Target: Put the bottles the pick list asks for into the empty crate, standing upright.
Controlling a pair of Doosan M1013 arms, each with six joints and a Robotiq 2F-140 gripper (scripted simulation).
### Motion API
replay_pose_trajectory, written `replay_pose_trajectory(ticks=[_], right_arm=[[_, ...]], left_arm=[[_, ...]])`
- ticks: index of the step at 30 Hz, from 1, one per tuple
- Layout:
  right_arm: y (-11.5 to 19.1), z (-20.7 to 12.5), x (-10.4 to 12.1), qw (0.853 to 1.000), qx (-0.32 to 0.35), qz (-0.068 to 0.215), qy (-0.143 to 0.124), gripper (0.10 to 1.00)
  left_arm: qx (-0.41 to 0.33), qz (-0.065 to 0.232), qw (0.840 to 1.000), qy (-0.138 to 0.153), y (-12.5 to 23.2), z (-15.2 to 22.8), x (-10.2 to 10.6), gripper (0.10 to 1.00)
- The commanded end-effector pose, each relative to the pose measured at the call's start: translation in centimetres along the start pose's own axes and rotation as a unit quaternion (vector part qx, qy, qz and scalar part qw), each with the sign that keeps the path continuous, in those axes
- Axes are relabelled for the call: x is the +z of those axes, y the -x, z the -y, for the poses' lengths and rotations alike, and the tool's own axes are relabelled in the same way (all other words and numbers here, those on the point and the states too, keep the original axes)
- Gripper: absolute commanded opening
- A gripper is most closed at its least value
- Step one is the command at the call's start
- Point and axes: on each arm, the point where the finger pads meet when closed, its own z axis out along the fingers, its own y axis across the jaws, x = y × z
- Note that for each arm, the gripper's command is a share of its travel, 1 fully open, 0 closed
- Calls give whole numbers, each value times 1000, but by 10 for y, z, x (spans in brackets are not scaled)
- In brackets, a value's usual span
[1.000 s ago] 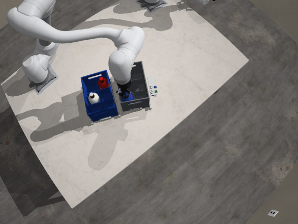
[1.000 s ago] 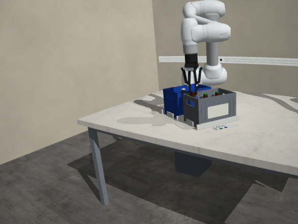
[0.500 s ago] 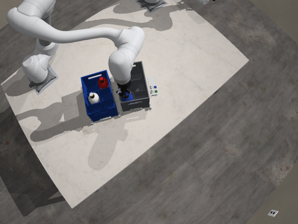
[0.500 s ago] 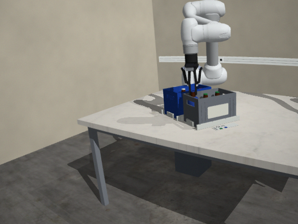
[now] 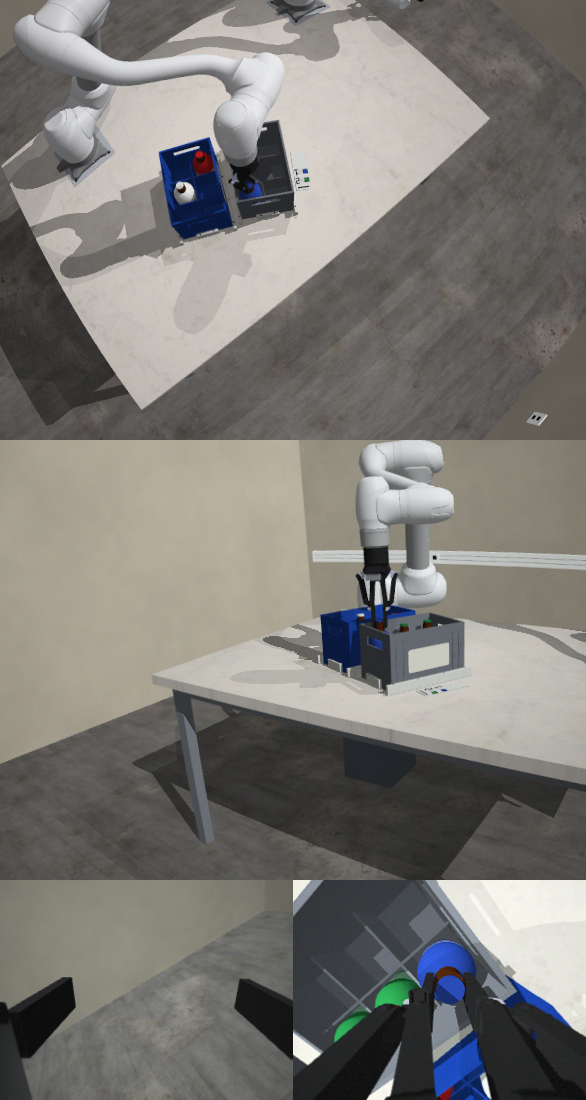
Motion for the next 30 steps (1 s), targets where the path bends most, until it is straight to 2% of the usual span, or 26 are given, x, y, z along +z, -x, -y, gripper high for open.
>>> replay_pose_trajectory(ticks=[1, 30], right_arm=[[0, 0, 1, 1000, 0, -1, 0, 99], [0, 0, 13, 1000, 0, -1, 0, 99]], left_arm=[[0, 0, 1000, 0, -1, 0, 0, 1000], [0, 0, 1000, 0, -1, 0, 0, 1000]])
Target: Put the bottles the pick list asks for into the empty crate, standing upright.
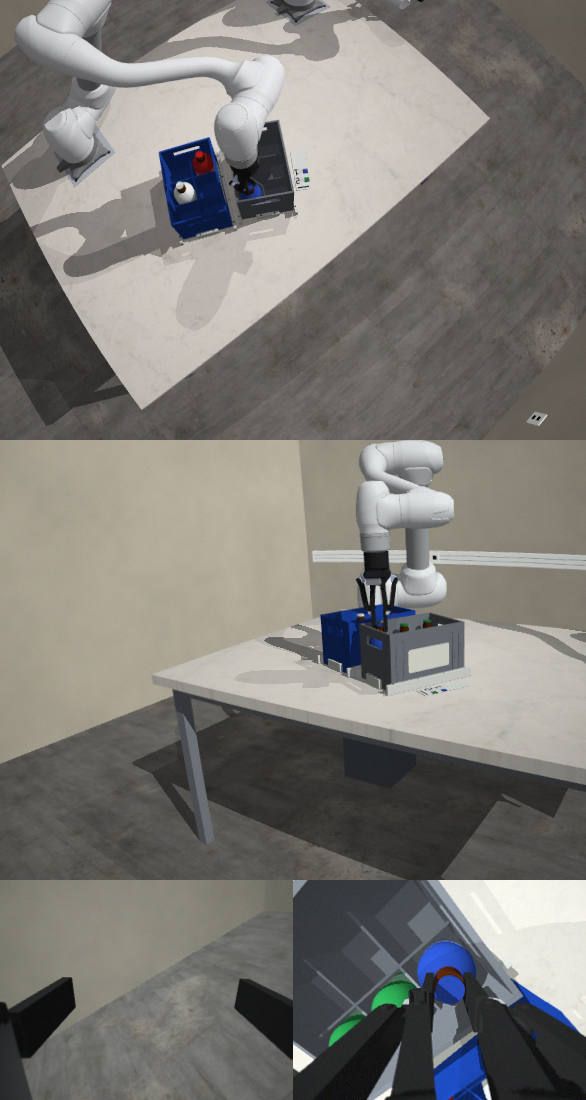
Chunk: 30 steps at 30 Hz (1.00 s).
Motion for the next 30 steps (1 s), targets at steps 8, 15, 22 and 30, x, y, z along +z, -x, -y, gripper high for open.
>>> replay_pose_trajectory(ticks=[8, 15, 22, 30], right_arm=[[0, 0, 4, 1000, 0, -1, 0, 99], [0, 0, 7, 1000, 0, -1, 0, 99], [0, 0, 10, 1000, 0, -1, 0, 99], [0, 0, 11, 1000, 0, -1, 0, 99]], left_arm=[[0, 0, 1000, 0, -1, 0, 0, 1000], [0, 0, 1000, 0, -1, 0, 0, 1000], [0, 0, 1000, 0, -1, 0, 0, 1000], [0, 0, 1000, 0, -1, 0, 0, 1000]])
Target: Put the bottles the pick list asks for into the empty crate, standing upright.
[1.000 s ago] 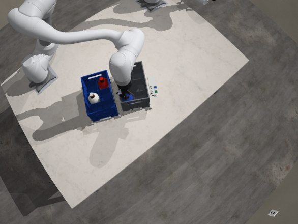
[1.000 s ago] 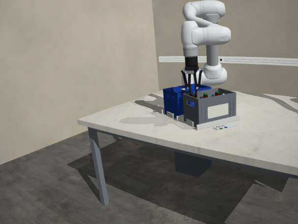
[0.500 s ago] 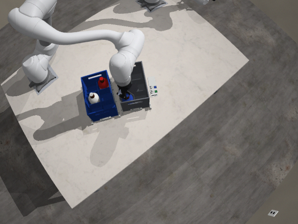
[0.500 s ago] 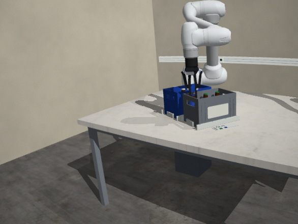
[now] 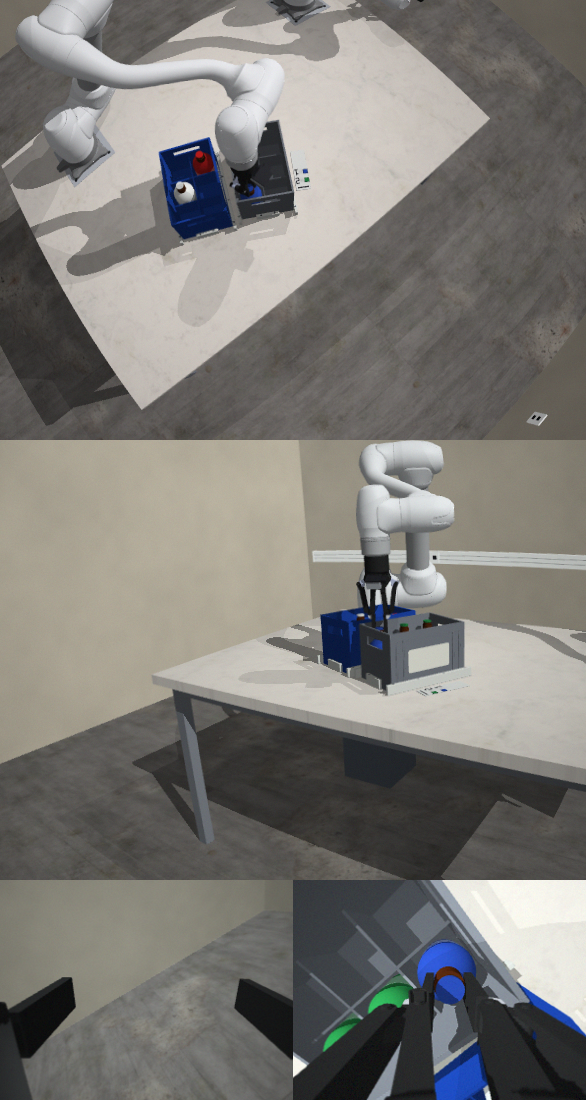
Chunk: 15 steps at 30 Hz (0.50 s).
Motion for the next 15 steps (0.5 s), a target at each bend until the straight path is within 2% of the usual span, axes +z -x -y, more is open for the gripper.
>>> replay_pose_trajectory(ticks=[1, 15], right_arm=[[0, 0, -1, 1000, 0, -1, 0, 99], [0, 0, -1, 1000, 0, -1, 0, 99]], left_arm=[[0, 0, 1000, 0, -1, 0, 0, 1000], [0, 0, 1000, 0, -1, 0, 0, 1000]])
